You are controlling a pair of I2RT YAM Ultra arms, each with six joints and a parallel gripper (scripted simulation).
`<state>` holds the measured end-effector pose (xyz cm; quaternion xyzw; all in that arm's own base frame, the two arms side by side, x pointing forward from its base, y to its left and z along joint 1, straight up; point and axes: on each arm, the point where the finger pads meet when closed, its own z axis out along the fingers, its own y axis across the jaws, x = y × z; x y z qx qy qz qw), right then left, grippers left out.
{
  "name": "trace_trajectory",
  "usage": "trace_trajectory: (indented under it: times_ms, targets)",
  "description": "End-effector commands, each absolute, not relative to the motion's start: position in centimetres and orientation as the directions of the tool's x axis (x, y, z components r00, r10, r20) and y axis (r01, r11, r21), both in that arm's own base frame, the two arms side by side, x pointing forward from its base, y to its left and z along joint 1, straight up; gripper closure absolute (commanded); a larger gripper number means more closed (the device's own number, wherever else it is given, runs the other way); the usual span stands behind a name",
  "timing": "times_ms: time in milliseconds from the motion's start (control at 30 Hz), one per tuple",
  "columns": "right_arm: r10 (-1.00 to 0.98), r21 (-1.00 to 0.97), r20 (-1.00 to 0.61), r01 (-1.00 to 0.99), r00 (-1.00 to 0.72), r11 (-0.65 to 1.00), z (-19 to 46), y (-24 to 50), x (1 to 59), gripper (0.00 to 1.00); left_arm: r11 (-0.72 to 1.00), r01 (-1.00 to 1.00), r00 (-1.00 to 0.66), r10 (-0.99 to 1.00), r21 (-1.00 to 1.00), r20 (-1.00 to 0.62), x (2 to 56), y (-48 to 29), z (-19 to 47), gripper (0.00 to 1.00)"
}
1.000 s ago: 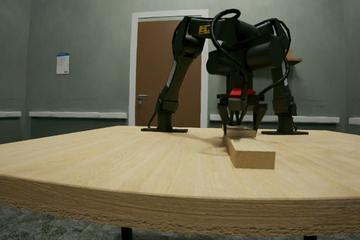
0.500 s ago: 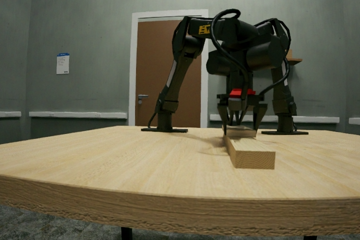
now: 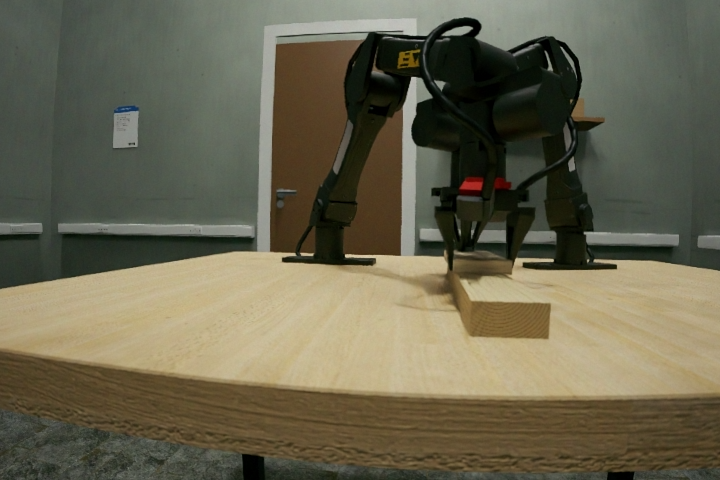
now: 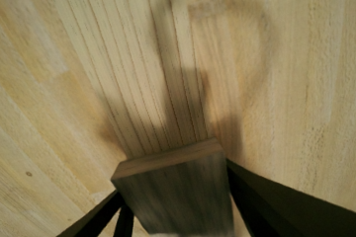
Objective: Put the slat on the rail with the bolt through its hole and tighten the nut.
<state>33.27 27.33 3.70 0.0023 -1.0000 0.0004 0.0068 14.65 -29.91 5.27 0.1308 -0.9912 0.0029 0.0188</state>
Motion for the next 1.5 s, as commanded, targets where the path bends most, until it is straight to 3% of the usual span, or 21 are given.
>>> trace_trajectory:
  times_ms: [0, 967, 1467]
  targets:
    - [-0.005, 0.007, 0.001, -0.005, -1.0, 1.0, 4.2, 27.44, 33.46, 0.28, 0.966, -0.259, -0.965, -0.26, 0.016, 0.033, 14.57, -29.43, 5.58, 0.86]
    - [-0.005, 0.007, 0.001, -0.005, -1.0, 1.0, 4.2, 27.44, 33.46, 0.28, 0.968, -0.252, -0.967, -0.252, 0.018, 0.032, 14.57, -29.37, 5.58, 0.89]
    - [-0.005, 0.007, 0.001, -0.005, -1.0, 1.0, 4.2, 27.44, 33.46, 0.28, 0.97, 0.241, -0.97, 0.241, 0.004, 0.024, 14.43, -29.17, 5.59, 0.89]
